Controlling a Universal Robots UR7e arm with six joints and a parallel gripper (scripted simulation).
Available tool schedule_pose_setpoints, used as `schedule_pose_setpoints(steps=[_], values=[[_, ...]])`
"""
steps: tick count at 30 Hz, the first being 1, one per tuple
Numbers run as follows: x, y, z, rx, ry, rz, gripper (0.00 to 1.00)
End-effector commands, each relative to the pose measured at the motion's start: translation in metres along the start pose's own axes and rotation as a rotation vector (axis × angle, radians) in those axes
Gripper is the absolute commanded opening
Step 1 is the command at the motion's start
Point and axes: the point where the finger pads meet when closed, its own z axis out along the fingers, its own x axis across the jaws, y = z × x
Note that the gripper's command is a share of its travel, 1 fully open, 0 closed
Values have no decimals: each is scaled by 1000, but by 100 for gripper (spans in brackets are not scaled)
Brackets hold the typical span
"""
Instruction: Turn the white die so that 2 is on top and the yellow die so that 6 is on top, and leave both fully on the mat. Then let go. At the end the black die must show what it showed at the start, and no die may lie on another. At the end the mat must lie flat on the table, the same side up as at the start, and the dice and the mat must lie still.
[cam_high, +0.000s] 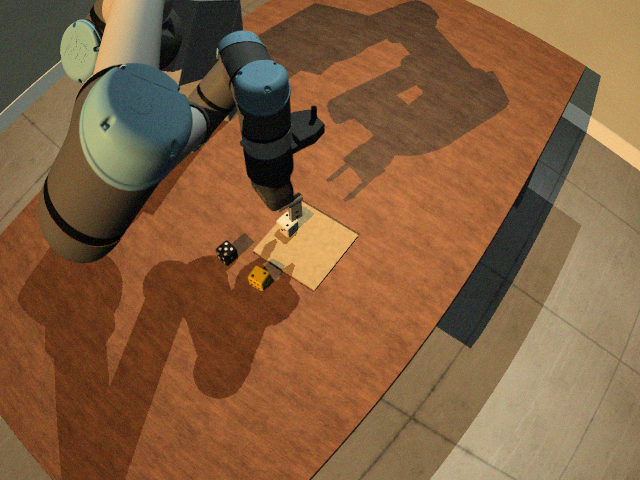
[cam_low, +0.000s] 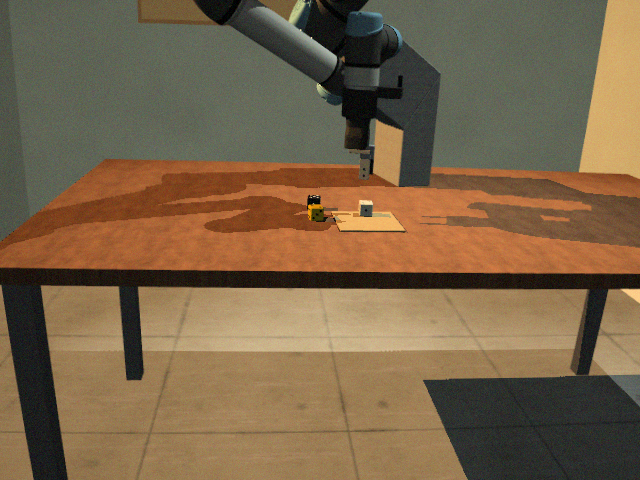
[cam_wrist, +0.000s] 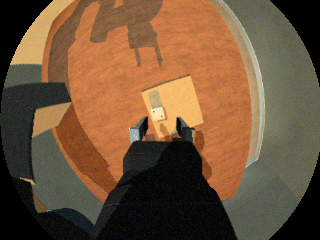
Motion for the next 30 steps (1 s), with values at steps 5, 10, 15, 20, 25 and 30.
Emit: schedule_pose_setpoints(steps=[5, 10, 15, 20, 25, 30], values=[[8, 4, 0, 0, 1, 189, 100], [15, 8, 1, 1, 0, 360, 100], [21, 12, 1, 1, 0, 514, 100], [24, 14, 1, 1, 0, 596, 100], [30, 20, 2, 1, 0, 768, 100], [36, 27, 2, 1, 0, 948, 100]])
